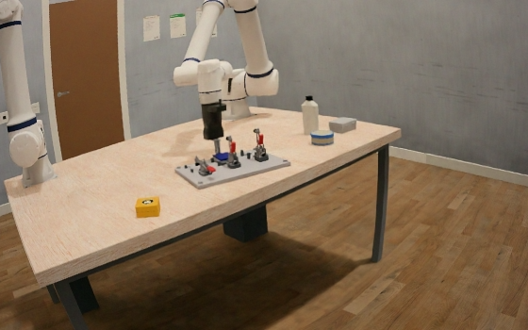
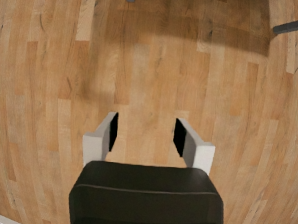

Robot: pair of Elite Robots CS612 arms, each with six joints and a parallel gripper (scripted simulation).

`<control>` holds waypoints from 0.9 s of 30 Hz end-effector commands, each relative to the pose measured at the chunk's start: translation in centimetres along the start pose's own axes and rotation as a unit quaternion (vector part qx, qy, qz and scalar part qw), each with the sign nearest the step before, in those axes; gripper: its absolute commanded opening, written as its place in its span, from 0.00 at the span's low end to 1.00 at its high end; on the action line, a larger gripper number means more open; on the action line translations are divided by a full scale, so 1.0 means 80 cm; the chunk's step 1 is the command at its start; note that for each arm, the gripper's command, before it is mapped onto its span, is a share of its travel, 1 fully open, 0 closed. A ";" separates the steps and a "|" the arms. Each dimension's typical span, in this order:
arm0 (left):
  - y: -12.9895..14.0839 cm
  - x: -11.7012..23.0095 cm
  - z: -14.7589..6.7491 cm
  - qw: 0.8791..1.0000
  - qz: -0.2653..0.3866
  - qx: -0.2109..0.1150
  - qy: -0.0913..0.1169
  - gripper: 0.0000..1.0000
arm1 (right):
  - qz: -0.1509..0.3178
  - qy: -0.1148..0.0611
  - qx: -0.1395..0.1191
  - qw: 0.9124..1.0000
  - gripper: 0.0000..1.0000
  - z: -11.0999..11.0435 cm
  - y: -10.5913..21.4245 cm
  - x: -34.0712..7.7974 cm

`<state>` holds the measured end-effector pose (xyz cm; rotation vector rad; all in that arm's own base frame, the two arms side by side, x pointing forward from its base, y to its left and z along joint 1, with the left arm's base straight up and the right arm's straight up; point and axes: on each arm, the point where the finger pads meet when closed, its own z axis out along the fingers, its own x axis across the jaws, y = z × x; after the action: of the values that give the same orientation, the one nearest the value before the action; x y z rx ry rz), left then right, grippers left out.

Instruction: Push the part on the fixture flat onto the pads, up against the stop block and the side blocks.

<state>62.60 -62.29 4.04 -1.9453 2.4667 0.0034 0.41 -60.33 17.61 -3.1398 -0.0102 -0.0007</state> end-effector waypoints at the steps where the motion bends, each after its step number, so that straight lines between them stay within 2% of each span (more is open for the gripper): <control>1: -0.001 0.001 -0.002 1.000 0.000 0.001 0.001 0.00 | 0.000 0.000 -0.001 1.000 1.00 -0.001 0.001 0.000; 27: -0.006 0.001 -0.002 1.000 0.000 0.001 0.001 0.00 | 0.000 0.000 -0.001 1.000 1.00 -0.001 0.001 0.000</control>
<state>62.99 -62.39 4.04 -1.9453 2.4667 0.0034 0.41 -60.33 17.61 -3.1398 -0.0102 -0.0007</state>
